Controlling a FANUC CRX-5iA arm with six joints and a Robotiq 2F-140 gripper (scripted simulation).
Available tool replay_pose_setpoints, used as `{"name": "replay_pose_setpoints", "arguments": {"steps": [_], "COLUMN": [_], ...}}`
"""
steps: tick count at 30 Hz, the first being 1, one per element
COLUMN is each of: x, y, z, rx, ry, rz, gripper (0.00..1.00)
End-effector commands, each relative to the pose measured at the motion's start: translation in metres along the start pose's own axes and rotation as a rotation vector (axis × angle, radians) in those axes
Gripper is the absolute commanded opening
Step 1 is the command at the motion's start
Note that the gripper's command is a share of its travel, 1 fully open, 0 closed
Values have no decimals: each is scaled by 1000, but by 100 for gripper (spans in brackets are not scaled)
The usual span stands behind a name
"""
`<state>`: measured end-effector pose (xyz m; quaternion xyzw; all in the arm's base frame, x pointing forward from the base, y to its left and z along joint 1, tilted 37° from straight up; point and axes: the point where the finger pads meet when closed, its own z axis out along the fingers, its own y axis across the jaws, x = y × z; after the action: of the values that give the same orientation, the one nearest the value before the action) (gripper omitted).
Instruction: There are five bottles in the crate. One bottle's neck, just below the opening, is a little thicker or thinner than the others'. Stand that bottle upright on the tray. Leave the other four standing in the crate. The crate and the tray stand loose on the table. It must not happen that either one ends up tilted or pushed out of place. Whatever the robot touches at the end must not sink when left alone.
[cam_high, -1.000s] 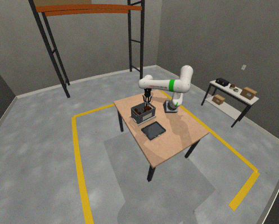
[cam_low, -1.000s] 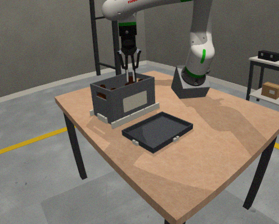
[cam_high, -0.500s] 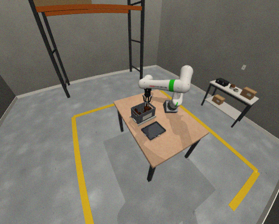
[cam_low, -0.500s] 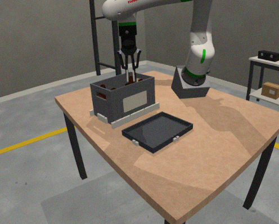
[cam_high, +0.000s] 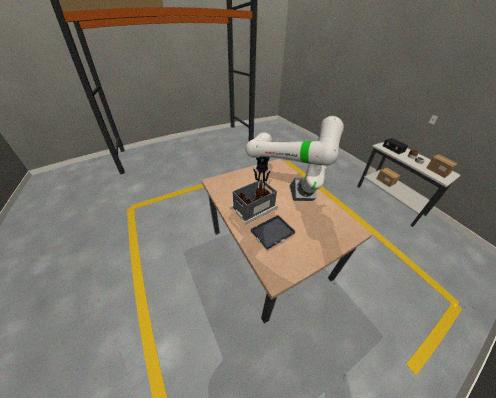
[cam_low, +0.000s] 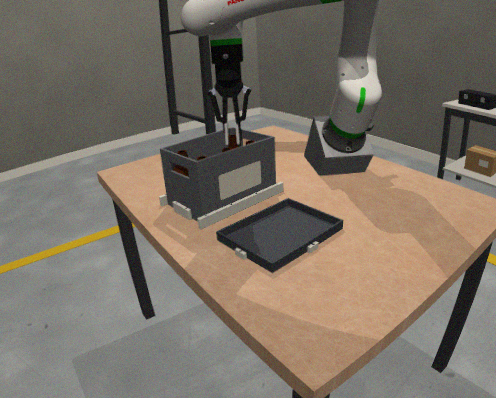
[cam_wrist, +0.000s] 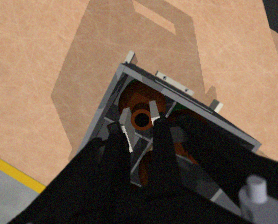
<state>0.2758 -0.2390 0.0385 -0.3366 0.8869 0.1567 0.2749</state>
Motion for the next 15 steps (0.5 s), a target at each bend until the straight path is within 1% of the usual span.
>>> {"name": "replay_pose_setpoints", "arguments": {"steps": [1, 15], "x": [0, 0], "y": [0, -1], "z": [-1, -14], "rx": [1, 1], "ry": [1, 1], "rz": [0, 0], "gripper": [10, 10]}}
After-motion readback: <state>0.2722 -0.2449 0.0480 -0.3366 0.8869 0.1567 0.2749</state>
